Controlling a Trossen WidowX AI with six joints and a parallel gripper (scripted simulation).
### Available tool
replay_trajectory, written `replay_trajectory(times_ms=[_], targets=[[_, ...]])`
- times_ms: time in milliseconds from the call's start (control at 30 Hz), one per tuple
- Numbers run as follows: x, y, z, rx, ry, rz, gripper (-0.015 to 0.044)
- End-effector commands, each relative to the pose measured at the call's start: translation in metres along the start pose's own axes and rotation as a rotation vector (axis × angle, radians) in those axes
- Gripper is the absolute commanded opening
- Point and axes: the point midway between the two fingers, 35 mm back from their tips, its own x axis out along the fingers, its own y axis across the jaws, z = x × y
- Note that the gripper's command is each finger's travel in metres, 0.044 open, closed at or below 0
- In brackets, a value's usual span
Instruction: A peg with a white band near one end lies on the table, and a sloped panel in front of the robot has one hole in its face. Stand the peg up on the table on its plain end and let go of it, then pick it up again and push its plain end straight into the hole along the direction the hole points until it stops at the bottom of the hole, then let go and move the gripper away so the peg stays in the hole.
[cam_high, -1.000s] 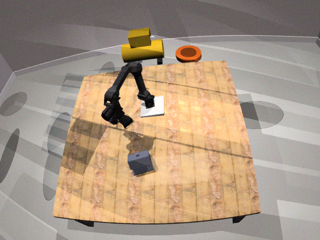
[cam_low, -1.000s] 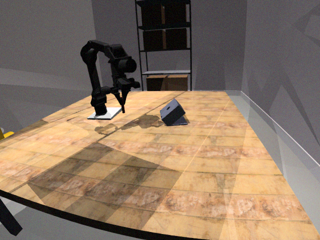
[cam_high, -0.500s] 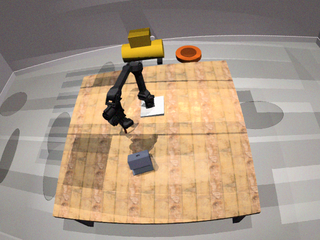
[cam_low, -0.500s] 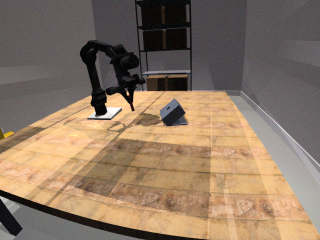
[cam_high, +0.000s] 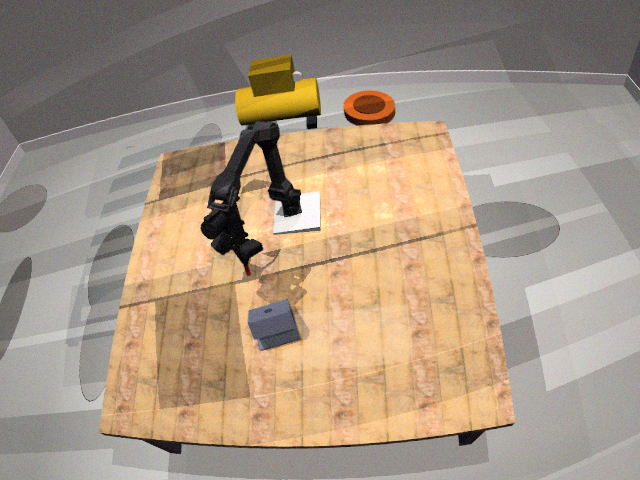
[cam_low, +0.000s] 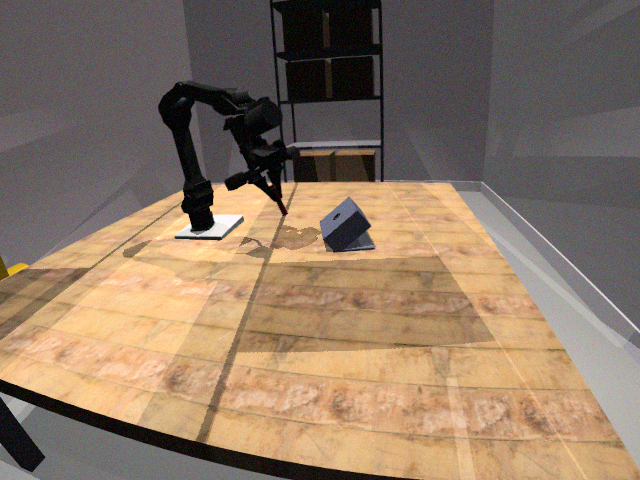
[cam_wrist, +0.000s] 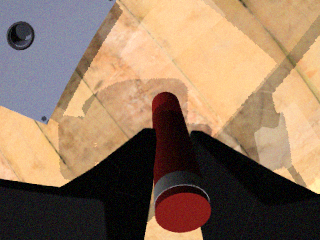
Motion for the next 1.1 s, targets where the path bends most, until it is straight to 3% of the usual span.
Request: replay_trajectory(times_ms=[0,633,1067], targets=[[-0.002,0.009,0.001,0.004,-0.022,0.041,0.0000],[-0.008,0.055,0.008,0.000,-0.109,0.248,0.0000],[0.011,0.067,0.012,-0.002,-0.116,0.269,0.0000]])
